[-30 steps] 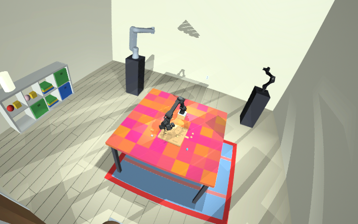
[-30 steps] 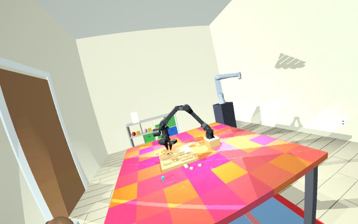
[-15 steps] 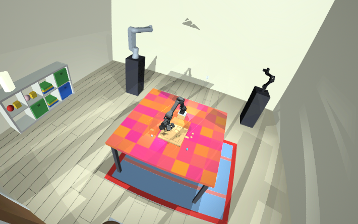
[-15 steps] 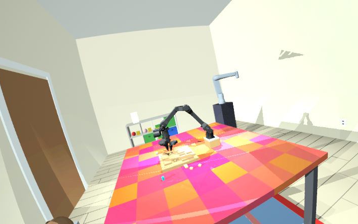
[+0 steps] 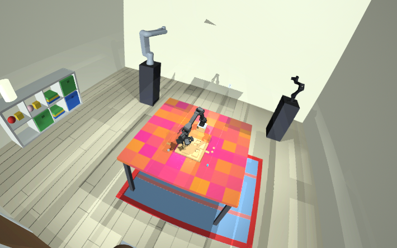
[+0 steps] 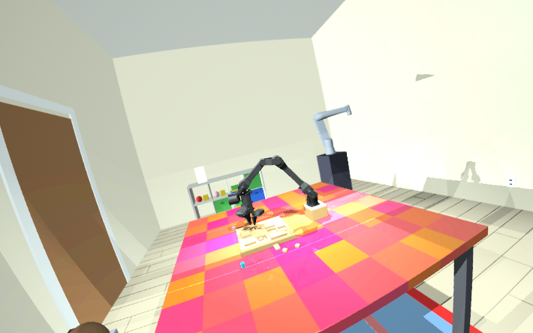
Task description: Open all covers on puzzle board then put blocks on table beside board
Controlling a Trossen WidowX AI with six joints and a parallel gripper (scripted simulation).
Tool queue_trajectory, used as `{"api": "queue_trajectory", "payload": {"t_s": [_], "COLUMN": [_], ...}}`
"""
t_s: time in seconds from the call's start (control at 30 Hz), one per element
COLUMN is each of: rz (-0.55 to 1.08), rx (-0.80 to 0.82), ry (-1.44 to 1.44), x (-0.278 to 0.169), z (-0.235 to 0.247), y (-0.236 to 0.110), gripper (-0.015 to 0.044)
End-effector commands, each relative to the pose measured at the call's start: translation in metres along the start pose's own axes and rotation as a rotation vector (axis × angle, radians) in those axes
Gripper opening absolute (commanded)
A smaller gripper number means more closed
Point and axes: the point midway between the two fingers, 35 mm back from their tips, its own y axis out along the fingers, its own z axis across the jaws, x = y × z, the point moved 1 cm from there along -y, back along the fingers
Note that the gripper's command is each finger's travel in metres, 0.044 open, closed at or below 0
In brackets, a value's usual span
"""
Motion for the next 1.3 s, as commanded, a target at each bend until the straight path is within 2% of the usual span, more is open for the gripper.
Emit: {"api": "queue_trajectory", "payload": {"t_s": [0.0, 1.17, 1.27], "rz": [0.004, 0.004, 0.0], "rx": [-0.002, -0.002, 0.0], "ry": [0.001, 0.001, -0.001], "x": [-0.001, -0.002, -0.001], "z": [0.0, -0.001, -0.001], "y": [0.004, 0.03, 0.028], "gripper": [0.0144, 0.0144, 0.0124]}}
